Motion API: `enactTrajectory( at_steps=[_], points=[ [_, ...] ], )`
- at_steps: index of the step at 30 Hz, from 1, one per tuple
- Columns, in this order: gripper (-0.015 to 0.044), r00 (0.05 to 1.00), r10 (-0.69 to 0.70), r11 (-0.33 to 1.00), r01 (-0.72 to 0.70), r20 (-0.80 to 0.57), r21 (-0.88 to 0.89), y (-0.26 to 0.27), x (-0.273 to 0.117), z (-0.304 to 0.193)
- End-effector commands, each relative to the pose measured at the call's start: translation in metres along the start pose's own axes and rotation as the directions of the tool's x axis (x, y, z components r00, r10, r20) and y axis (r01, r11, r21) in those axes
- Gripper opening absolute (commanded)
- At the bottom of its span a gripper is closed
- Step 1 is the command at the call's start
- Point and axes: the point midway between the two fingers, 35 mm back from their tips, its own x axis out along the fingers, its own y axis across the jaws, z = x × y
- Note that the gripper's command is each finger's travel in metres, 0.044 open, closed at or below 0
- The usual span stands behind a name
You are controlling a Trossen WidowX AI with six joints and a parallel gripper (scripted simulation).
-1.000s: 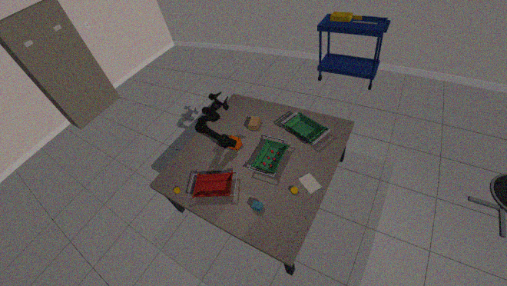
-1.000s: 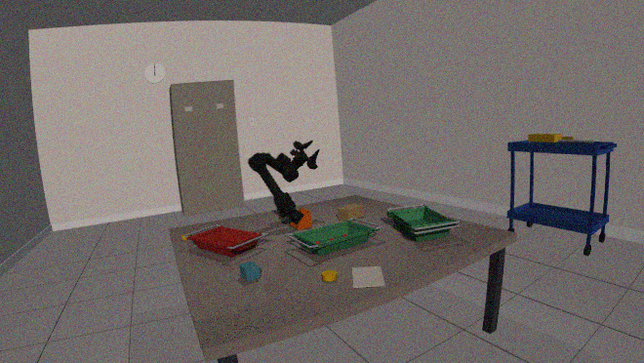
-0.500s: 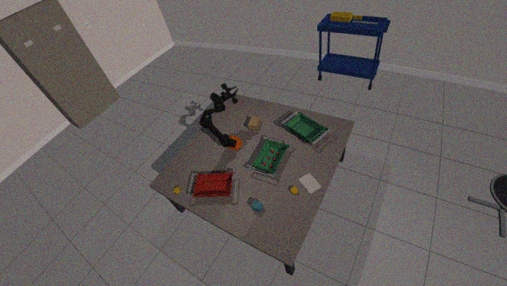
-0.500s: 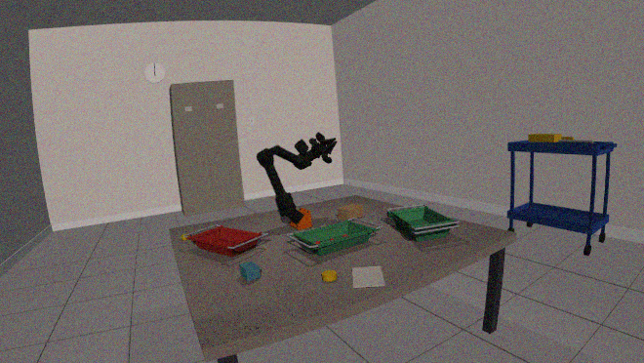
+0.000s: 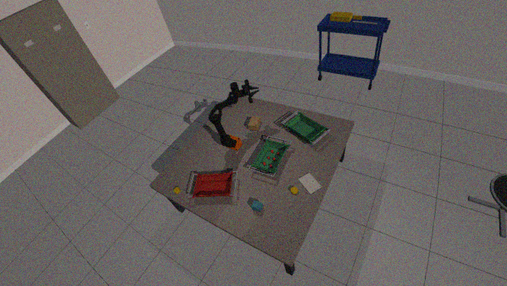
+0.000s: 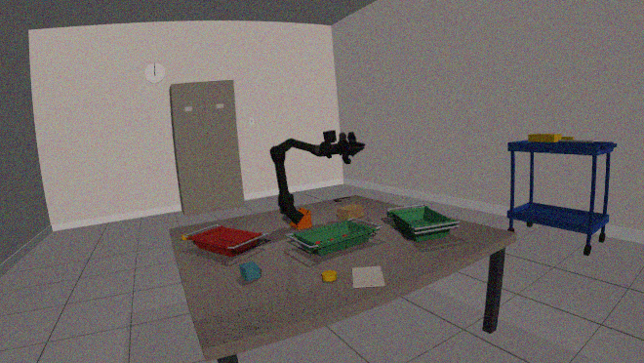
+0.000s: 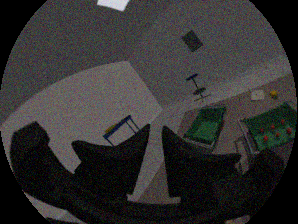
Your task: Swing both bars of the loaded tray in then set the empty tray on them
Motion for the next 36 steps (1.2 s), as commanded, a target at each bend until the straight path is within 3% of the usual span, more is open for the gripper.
enactTrajectory(
  at_steps=[1,9,17,27,36],
  points=[
    [0.0083,0.979,-0.171,0.983,0.161,-0.114,-0.089,-0.044,0.058,-0.003],
    [0.0083,0.876,-0.397,0.914,0.348,-0.274,-0.209,-0.120,0.115,-0.003],
    [0.0083,0.664,-0.590,0.807,0.475,-0.458,-0.351,-0.208,0.145,-0.006],
    [0.0083,0.318,-0.705,0.685,0.537,-0.634,-0.492,-0.306,0.141,-0.006],
    [0.0083,-0.039,-0.681,0.602,0.538,-0.731,-0.590,-0.383,0.110,0.003]
  ],
)
